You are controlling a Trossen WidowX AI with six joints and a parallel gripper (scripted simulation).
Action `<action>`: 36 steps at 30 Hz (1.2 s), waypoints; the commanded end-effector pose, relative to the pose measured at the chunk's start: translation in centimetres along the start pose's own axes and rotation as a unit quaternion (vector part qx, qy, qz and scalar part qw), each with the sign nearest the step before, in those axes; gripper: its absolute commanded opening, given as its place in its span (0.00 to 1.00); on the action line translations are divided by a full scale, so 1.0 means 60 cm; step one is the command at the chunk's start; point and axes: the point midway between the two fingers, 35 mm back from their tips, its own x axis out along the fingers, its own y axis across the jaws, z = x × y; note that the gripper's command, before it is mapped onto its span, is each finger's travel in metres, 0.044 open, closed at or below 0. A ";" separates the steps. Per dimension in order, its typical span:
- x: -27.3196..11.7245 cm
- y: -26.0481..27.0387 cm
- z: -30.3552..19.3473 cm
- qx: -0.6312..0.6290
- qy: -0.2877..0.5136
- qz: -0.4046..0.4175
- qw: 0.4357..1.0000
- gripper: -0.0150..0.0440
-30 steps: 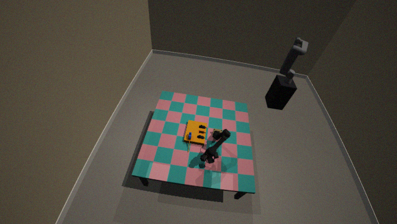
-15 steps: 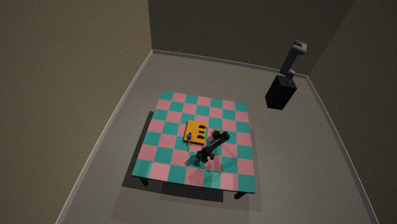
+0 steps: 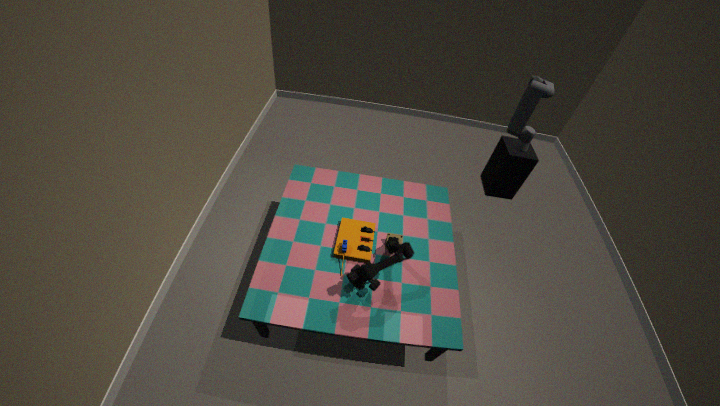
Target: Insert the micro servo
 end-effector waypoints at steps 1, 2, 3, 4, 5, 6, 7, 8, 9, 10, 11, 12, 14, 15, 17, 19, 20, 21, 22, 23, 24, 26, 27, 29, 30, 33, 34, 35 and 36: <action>-0.002 -0.021 0.003 0.061 0.002 -0.002 0.998 1.00; -0.003 -0.027 0.004 0.078 0.002 -0.003 0.997 1.00; -0.004 -0.033 0.004 0.095 0.002 -0.005 0.995 1.00; -0.006 -0.039 0.005 0.111 0.001 -0.006 0.994 1.00; -0.007 -0.044 0.005 0.126 0.000 -0.007 0.992 1.00; -0.008 -0.050 0.005 0.143 0.000 -0.008 0.990 1.00; -0.010 -0.056 0.006 0.160 0.000 -0.010 0.987 1.00; -0.012 -0.065 0.005 0.175 -0.001 -0.013 0.984 1.00; -0.013 -0.071 0.004 0.188 -0.001 -0.015 0.982 1.00; -0.014 -0.077 0.004 0.200 -0.002 -0.016 0.980 1.00; -0.016 -0.082 0.004 0.213 -0.002 -0.017 0.977 1.00; -0.017 -0.087 0.004 0.229 -0.003 -0.018 0.973 1.00; -0.021 -0.099 0.003 0.263 -0.004 -0.020 0.965 1.00; -0.022 -0.105 0.003 0.279 -0.005 -0.020 0.960 1.00; -0.026 -0.118 0.001 0.308 -0.007 -0.022 0.951 1.00; -0.030 -0.129 0.000 0.335 -0.009 -0.023 0.942 1.00; -0.031 -0.134 -0.001 0.351 -0.010 -0.024 0.936 1.00; -0.033 -0.140 -0.002 0.367 -0.011 -0.024 0.930 1.00; -0.035 -0.146 -0.003 0.383 -0.012 -0.024 0.924 1.00; -0.037 -0.152 -0.004 0.398 -0.013 -0.025 0.917 1.00; -0.039 -0.157 -0.005 0.414 -0.014 -0.025 0.910 1.00; -0.043 -0.168 -0.007 0.444 -0.016 -0.025 0.896 1.00; -0.046 -0.174 -0.009 0.459 -0.017 -0.025 0.888 1.00; -0.050 -0.186 -0.012 0.488 -0.020 -0.026 0.872 1.00; -0.052 -0.191 -0.013 0.502 -0.022 -0.025 0.864 1.00; -0.059 -0.208 -0.018 0.546 -0.025 -0.025 0.837 1.00; -0.061 -0.213 -0.020 0.558 -0.026 -0.024 0.829 1.00; -0.064 -0.218 -0.022 0.571 -0.028 -0.024 0.820 1.00; -0.066 -0.224 -0.024 0.585 -0.029 -0.023 0.810 1.00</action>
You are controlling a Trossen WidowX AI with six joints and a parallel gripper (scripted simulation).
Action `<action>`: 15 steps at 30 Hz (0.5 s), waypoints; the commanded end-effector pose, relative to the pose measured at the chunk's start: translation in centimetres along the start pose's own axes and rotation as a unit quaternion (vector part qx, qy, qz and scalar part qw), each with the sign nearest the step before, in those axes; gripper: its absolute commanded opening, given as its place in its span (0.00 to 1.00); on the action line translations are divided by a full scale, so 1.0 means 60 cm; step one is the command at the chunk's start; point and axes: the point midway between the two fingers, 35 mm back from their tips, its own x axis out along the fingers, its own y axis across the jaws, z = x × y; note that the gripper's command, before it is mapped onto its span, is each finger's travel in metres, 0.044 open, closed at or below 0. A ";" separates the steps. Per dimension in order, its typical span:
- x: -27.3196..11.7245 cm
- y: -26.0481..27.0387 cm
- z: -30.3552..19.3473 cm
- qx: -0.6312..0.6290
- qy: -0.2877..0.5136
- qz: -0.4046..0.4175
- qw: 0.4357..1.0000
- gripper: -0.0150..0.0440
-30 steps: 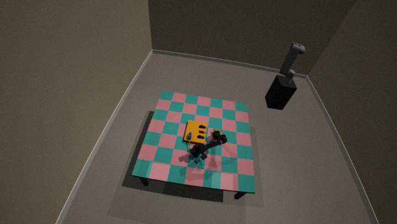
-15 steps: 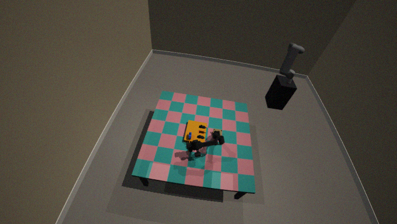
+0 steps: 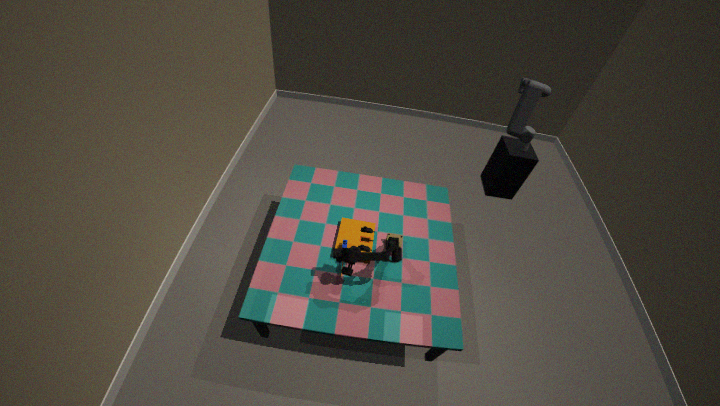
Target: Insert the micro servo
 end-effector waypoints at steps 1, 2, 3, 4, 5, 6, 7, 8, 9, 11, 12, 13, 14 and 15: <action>-0.004 -0.014 0.017 0.063 0.002 0.003 0.998 1.00; -0.006 -0.018 0.021 0.080 0.002 0.004 0.997 1.00; -0.008 -0.022 0.025 0.097 0.001 0.005 0.995 1.00; -0.011 -0.026 0.029 0.114 0.001 0.006 0.993 1.00; -0.013 -0.030 0.033 0.131 0.000 0.006 0.991 1.00; -0.015 -0.034 0.037 0.146 -0.001 0.007 0.989 1.00; -0.017 -0.038 0.041 0.162 -0.001 0.008 0.987 1.00; -0.019 -0.043 0.045 0.177 -0.002 0.009 0.984 1.00; -0.021 -0.047 0.048 0.192 -0.003 0.010 0.981 1.00; -0.025 -0.056 0.056 0.224 -0.004 0.012 0.974 1.00; -0.027 -0.060 0.059 0.241 -0.004 0.013 0.970 1.00; -0.030 -0.065 0.063 0.258 -0.004 0.014 0.966 1.00; -0.032 -0.070 0.067 0.273 -0.004 0.015 0.962 1.00; -0.034 -0.074 0.070 0.288 -0.005 0.016 0.957 1.00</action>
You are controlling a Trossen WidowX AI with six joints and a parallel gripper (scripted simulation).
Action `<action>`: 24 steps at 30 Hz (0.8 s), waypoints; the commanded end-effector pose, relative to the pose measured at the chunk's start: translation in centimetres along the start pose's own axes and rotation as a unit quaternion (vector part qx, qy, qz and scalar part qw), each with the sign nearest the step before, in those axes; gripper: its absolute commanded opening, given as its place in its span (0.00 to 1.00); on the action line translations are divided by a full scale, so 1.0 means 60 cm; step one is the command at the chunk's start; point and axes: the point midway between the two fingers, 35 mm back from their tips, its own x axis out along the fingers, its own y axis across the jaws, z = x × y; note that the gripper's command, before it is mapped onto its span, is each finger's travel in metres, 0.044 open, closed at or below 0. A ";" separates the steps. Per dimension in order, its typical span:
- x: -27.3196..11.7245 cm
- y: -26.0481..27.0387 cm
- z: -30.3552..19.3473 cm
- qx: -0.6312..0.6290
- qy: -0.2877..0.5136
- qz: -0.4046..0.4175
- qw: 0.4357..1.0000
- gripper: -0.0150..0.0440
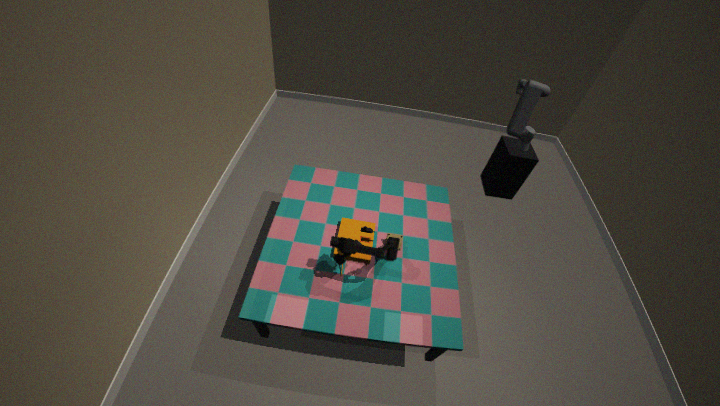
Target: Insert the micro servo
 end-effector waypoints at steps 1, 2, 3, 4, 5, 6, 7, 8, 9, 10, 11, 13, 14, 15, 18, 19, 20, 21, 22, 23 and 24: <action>-0.006 -0.008 0.020 0.063 0.005 0.004 0.998 1.00; -0.008 -0.010 0.026 0.080 0.005 0.006 0.997 1.00; -0.010 -0.012 0.031 0.096 0.005 0.007 0.995 1.00; -0.012 -0.015 0.036 0.113 0.005 0.008 0.994 1.00; -0.015 -0.017 0.041 0.129 0.005 0.010 0.992 1.00; -0.017 -0.020 0.046 0.146 0.006 0.011 0.989 1.00; -0.020 -0.023 0.051 0.162 0.006 0.013 0.987 1.00; -0.022 -0.026 0.056 0.179 0.007 0.014 0.984 1.00; -0.024 -0.028 0.061 0.195 0.007 0.016 0.981 1.00; -0.027 -0.031 0.066 0.211 0.008 0.017 0.977 1.00; -0.029 -0.034 0.071 0.228 0.008 0.019 0.974 1.00; -0.034 -0.040 0.081 0.260 0.010 0.022 0.965 1.00; -0.037 -0.043 0.086 0.276 0.010 0.023 0.961 1.00; -0.039 -0.046 0.091 0.292 0.011 0.025 0.956 1.00; -0.047 -0.056 0.105 0.339 0.014 0.030 0.940 1.00; -0.050 -0.060 0.110 0.355 0.015 0.032 0.934 1.00; -0.052 -0.063 0.115 0.370 0.016 0.034 0.928 1.00; -0.054 -0.066 0.118 0.383 0.017 0.035 0.923 1.00; -0.055 -0.068 0.121 0.390 0.017 0.036 0.920 1.00; -0.056 -0.069 0.121 0.393 0.018 0.036 0.919 1.00; -0.056 -0.069 0.121 0.393 0.018 0.036 0.919 1.00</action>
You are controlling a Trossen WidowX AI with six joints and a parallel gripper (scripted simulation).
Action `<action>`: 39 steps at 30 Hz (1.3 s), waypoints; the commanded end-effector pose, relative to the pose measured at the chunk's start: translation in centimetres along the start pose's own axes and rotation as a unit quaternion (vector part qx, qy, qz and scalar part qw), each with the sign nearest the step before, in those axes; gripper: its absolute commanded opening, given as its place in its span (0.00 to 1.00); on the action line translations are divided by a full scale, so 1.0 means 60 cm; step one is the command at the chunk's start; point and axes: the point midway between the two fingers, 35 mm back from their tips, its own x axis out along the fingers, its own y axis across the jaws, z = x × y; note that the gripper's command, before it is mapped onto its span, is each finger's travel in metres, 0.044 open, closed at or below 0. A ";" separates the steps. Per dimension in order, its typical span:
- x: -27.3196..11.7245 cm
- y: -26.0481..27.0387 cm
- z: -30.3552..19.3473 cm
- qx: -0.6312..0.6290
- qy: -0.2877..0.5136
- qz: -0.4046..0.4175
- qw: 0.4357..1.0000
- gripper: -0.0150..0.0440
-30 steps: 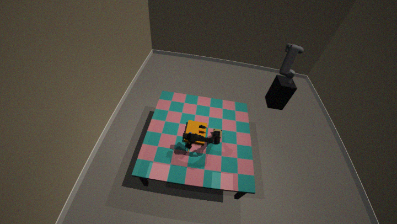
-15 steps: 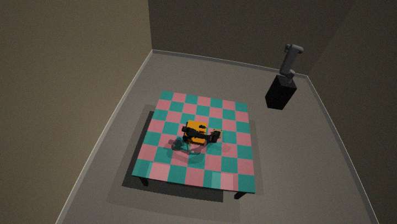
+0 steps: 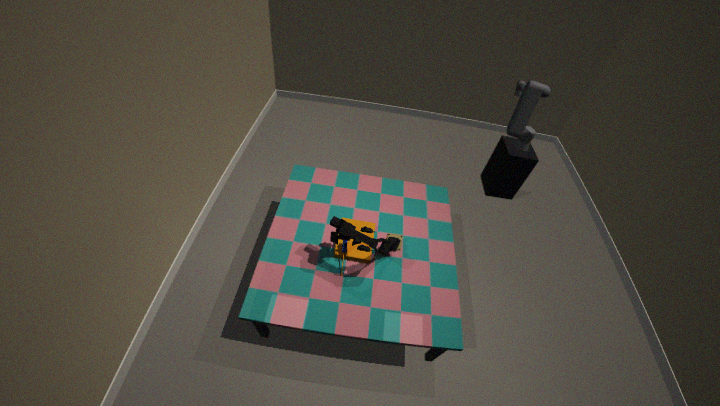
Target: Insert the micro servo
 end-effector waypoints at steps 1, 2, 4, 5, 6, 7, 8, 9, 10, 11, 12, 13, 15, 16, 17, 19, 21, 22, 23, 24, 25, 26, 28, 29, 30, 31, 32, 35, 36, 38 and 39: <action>0.000 0.002 0.005 0.020 0.006 -0.001 1.000 1.00; 0.000 0.002 0.005 0.020 0.006 -0.001 1.000 1.00; 0.004 0.002 0.005 0.022 0.008 -0.001 1.000 1.00; 0.008 0.003 0.005 0.023 0.010 -0.002 1.000 1.00; 0.012 0.003 0.005 0.024 0.011 -0.003 1.000 1.00; 0.016 0.003 0.005 0.025 0.013 -0.003 1.000 1.00; 0.018 0.003 0.005 0.026 0.013 -0.004 1.000 1.00; 0.018 0.003 0.005 0.026 0.013 -0.004 1.000 1.00; 0.019 0.003 0.005 0.026 0.013 -0.004 1.000 1.00; 0.020 0.003 0.005 0.025 0.013 -0.004 1.000 1.00; 0.022 0.003 0.005 0.025 0.013 -0.004 1.000 1.00; 0.024 0.003 0.005 0.025 0.013 -0.004 1.000 1.00; 0.028 0.003 0.005 0.025 0.013 -0.003 1.000 1.00; 0.031 0.003 0.004 0.025 0.013 -0.003 1.000 1.00; 0.034 0.003 0.004 0.025 0.013 -0.003 1.000 1.00; 0.039 0.003 0.004 0.025 0.013 -0.003 1.000 1.00; 0.044 0.003 0.004 0.025 0.014 -0.003 1.000 1.00; 0.047 0.002 0.004 0.025 0.014 -0.003 1.000 1.00; 0.049 0.002 0.004 0.025 0.014 -0.003 1.000 1.00; 0.050 0.002 0.004 0.025 0.014 -0.003 1.000 1.00; 0.051 0.002 0.004 0.025 0.014 -0.003 1.000 1.00; 0.051 0.002 0.004 0.025 0.014 -0.003 1.000 0.96; 0.051 0.002 0.004 0.025 0.014 -0.003 1.000 0.87; 0.051 0.002 0.004 0.025 0.014 -0.003 1.000 0.82; 0.051 0.002 0.004 0.025 0.014 -0.003 1.000 0.78; 0.051 0.002 0.004 0.025 0.014 -0.003 1.000 0.73; 0.051 0.002 0.004 0.025 0.014 -0.003 1.000 0.69; 0.051 0.002 0.004 0.025 0.014 -0.003 1.000 0.56; 0.051 0.002 0.004 0.025 0.014 -0.003 1.000 0.51; 0.051 0.002 0.004 0.025 0.014 -0.003 1.000 0.45; 0.051 0.002 0.004 0.025 0.014 -0.003 1.000 0.44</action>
